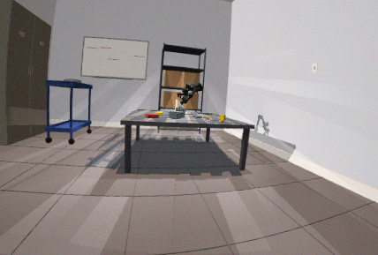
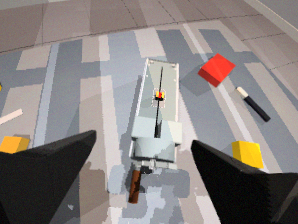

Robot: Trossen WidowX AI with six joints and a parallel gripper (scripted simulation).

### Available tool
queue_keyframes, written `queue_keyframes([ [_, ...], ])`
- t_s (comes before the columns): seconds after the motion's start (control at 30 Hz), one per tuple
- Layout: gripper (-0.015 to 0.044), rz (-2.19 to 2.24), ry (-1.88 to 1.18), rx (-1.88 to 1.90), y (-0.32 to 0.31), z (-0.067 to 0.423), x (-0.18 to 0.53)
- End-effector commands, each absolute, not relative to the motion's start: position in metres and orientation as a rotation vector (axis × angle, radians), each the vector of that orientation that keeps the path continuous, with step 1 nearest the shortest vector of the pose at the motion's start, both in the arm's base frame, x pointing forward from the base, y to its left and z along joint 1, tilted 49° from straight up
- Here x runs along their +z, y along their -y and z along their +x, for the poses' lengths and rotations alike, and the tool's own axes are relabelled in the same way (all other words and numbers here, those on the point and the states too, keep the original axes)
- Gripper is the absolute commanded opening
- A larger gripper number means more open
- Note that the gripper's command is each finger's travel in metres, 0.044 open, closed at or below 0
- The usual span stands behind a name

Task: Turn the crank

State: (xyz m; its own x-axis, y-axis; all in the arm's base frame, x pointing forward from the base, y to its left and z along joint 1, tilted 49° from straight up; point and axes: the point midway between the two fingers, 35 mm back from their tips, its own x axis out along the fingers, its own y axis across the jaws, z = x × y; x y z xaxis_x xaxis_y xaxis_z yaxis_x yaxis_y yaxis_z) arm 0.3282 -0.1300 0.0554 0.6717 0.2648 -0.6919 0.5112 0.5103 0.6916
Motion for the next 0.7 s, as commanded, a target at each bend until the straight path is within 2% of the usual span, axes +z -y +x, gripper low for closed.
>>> queue_keyframes([
  [0.0,0.044,1.058,-0.857,-0.206,0.121,0.318,0.06],
  [0.27,0.044,1.054,-0.838,-0.26,0.105,0.3,0.066],
  [0.67,0.044,1.052,-0.843,-0.262,0.07,0.311,0.031],
])
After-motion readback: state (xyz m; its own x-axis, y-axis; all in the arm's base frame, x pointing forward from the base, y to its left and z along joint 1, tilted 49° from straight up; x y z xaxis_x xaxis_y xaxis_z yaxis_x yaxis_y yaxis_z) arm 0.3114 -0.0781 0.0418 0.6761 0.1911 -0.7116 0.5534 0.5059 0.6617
